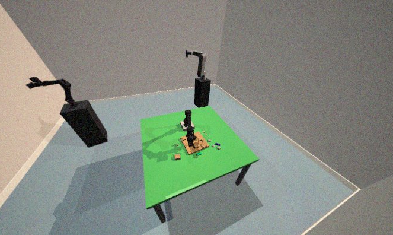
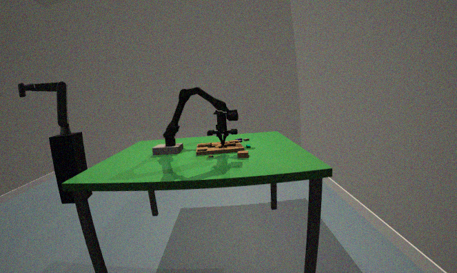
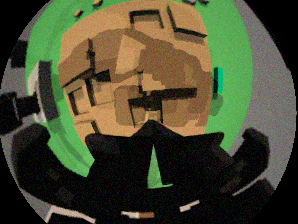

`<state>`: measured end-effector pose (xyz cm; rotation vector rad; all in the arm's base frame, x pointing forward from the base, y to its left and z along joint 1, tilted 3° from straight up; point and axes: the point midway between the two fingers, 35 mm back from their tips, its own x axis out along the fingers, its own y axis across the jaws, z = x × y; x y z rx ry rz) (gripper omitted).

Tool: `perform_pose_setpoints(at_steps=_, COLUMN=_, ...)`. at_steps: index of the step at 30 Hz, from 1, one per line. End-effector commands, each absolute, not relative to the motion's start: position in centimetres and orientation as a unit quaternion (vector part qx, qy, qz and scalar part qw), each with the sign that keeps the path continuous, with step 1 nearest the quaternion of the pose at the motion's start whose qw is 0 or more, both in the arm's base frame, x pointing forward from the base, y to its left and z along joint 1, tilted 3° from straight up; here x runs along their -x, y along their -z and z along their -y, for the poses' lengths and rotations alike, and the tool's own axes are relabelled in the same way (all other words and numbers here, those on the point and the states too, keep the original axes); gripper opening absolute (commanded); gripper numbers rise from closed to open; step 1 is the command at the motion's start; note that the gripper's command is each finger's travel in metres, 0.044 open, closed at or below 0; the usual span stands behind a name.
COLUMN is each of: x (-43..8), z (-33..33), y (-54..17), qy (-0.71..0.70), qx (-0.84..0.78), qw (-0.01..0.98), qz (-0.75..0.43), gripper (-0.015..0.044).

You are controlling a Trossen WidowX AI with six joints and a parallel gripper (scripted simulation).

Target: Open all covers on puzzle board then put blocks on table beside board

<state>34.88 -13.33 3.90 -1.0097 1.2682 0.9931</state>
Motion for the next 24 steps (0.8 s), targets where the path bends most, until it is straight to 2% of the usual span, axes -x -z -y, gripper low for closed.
perform_pose_setpoints(at_steps=1, x=-35.0, z=13.3, y=-3.5, qy=-0.425, qx=0.435, qw=0.582, qz=-0.540, gripper=0.0000)
perform_pose_setpoints(at_steps=24, x=-34.8, z=12.7, y=-2.2, qy=-0.425, qx=0.435, qw=0.582, qz=-0.540, gripper=0.0000)
